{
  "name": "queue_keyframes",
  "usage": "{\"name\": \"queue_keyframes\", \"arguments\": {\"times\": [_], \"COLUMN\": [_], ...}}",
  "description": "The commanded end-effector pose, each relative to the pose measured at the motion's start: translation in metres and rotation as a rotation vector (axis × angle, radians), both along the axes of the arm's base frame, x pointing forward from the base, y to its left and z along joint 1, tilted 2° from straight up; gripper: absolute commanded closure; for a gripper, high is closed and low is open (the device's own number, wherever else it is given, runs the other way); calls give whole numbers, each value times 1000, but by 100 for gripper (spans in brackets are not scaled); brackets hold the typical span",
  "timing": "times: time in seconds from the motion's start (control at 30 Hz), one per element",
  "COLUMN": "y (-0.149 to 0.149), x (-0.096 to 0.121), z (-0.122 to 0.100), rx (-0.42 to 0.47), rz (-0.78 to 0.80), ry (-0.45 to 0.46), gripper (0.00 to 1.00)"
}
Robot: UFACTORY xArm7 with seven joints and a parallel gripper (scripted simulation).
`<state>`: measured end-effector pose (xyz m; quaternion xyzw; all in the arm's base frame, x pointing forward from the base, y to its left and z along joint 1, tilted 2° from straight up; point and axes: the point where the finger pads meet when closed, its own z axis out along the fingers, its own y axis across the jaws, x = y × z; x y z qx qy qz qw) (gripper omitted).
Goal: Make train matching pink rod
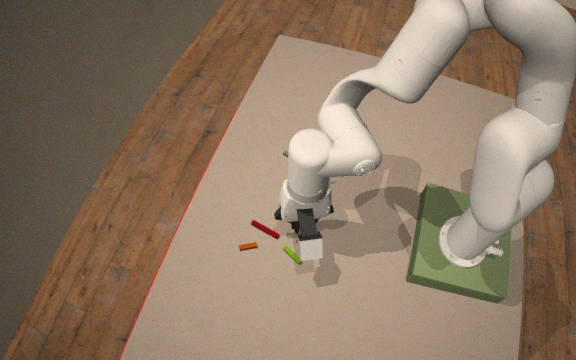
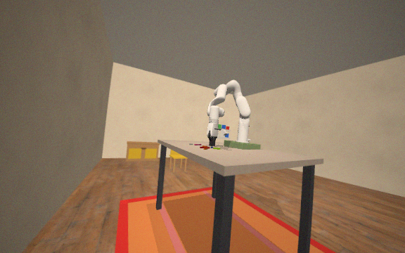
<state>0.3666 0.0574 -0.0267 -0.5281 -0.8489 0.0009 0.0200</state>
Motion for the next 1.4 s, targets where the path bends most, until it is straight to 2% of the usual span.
{"name": "queue_keyframes", "arguments": {"times": [0.0,0.57,1.37], "y": [0,0,0], "x": [1,1,1], "z": [1,0,-13], "rx": [0,0,0], "rz": [0,0,0], "ry": [-3,-3,-3], "gripper": [76,76,76]}}
